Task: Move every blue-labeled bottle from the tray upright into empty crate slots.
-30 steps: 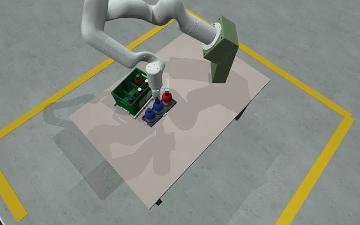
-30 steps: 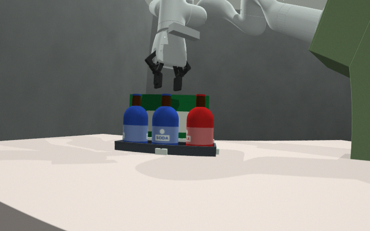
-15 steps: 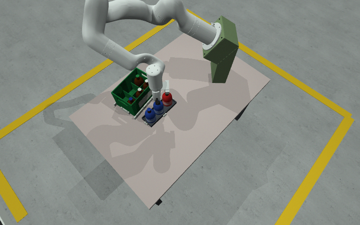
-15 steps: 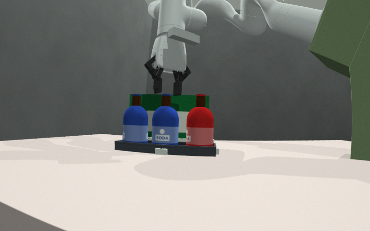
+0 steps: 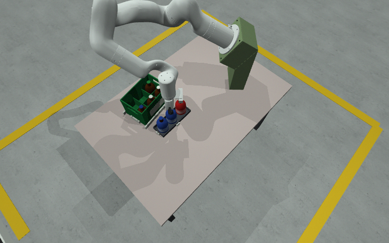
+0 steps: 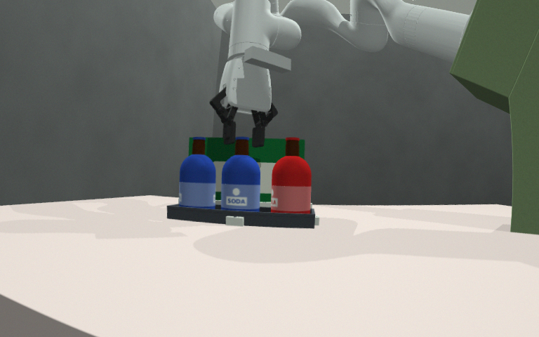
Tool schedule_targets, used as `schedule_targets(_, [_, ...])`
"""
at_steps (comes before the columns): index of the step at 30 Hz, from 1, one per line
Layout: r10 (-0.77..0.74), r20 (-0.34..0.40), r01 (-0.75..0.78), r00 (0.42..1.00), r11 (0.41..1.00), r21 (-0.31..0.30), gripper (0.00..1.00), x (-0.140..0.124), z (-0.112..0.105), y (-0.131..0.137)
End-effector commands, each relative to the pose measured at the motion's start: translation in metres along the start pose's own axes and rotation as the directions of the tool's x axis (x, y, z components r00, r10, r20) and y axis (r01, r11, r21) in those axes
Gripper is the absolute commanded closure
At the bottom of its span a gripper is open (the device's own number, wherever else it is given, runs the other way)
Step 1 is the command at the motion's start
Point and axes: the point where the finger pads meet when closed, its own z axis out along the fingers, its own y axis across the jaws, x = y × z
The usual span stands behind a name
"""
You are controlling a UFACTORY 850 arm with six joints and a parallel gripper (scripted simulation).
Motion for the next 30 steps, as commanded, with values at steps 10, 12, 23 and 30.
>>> schedule_targets(10, [0.0,0.0,0.0,1.0,1.0,-0.001,0.34,-0.0001,0.0064,0.0004])
schedule_targets(12, [0.0,0.0,0.0,1.0,1.0,-0.001,0.34,-0.0001,0.0066,0.0004])
schedule_targets(23, [0.0,0.0,0.0,1.0,1.0,-0.001,0.34,-0.0001,0.0066,0.0004])
schedule_targets(30, [0.0,0.0,0.0,1.0,1.0,-0.001,1.0,-0.0001,0.0066,0.0004])
